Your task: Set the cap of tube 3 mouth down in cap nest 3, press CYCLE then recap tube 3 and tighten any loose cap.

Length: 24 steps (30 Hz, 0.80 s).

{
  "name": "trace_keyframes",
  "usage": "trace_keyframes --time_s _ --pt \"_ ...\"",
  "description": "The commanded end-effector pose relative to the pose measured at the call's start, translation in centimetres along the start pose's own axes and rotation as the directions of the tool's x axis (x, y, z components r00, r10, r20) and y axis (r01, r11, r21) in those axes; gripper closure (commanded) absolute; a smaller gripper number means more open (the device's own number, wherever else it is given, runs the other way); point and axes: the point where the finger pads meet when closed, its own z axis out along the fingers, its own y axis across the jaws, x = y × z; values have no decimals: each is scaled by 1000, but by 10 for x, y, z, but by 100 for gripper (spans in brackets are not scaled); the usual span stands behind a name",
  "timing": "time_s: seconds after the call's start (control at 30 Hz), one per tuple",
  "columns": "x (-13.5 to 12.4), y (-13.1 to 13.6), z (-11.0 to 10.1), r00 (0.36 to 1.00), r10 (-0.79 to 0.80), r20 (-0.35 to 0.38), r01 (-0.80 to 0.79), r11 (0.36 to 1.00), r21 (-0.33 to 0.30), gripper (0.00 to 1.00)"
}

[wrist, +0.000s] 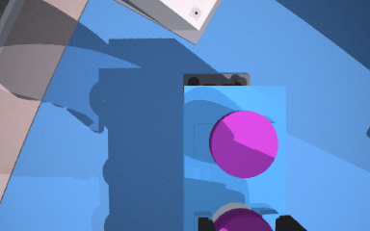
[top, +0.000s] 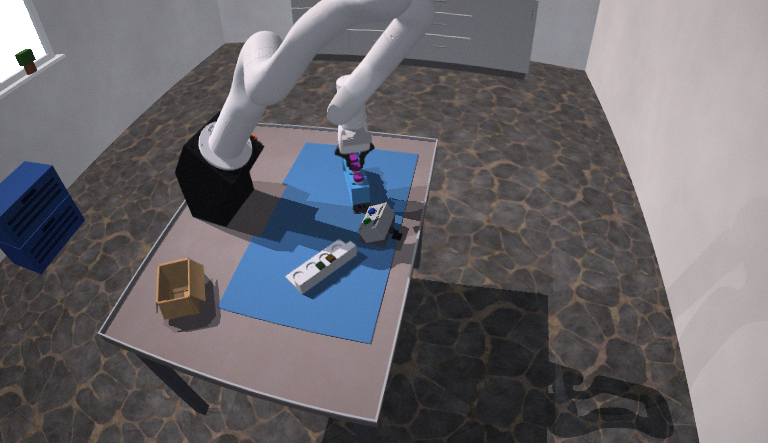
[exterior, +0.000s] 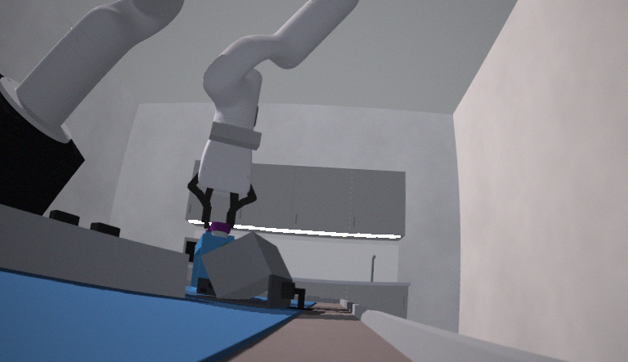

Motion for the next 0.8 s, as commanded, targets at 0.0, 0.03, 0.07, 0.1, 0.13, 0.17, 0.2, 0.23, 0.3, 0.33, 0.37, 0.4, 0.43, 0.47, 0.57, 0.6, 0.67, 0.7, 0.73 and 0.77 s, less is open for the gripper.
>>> trace_keyframes --time_s 0.0,0.03,0.07,0.1,0.13,0.17,0.2,0.23,0.3,0.33,0.37,0.4,0.43,0.47,0.57,0.6,0.67,0.7,0.73,0.77 --pt "0 0 0 1000 0 0 0 1000 1 100" --pt "0 0 0 1000 0 0 0 1000 1 100" --pt "0 0 0 1000 0 0 0 1000 1 100" --pt "0 0 -3 1000 0 0 0 1000 1 100" --pt "0 0 -6 1000 0 0 0 1000 1 100" --pt "0 0 -9 1000 0 0 0 1000 1 100" --pt "0 0 -12 1000 0 0 0 1000 1 100" --pt "0 0 -15 1000 0 0 0 1000 1 100" --pt "0 0 -21 1000 0 0 0 1000 1 100" --pt "0 0 -24 1000 0 0 0 1000 1 100" --pt "0 0 -27 1000 0 0 0 1000 1 100" --pt "0 0 -30 1000 0 0 0 1000 1 100" --pt "0 0 -33 1000 0 0 0 1000 1 100" --pt "0 0 -36 1000 0 0 0 1000 1 100" --pt "0 0 -36 1000 0 0 0 1000 1 100" --pt "0 0 -36 1000 0 0 0 1000 1 100" --pt "14 9 -36 986 -166 0 166 986 1 100" --pt "21 13 -36 969 -247 0 247 969 1 100" --pt "21 13 -36 969 -247 0 247 969 1 100" --pt "28 18 -36 947 -322 0 322 947 1 100"
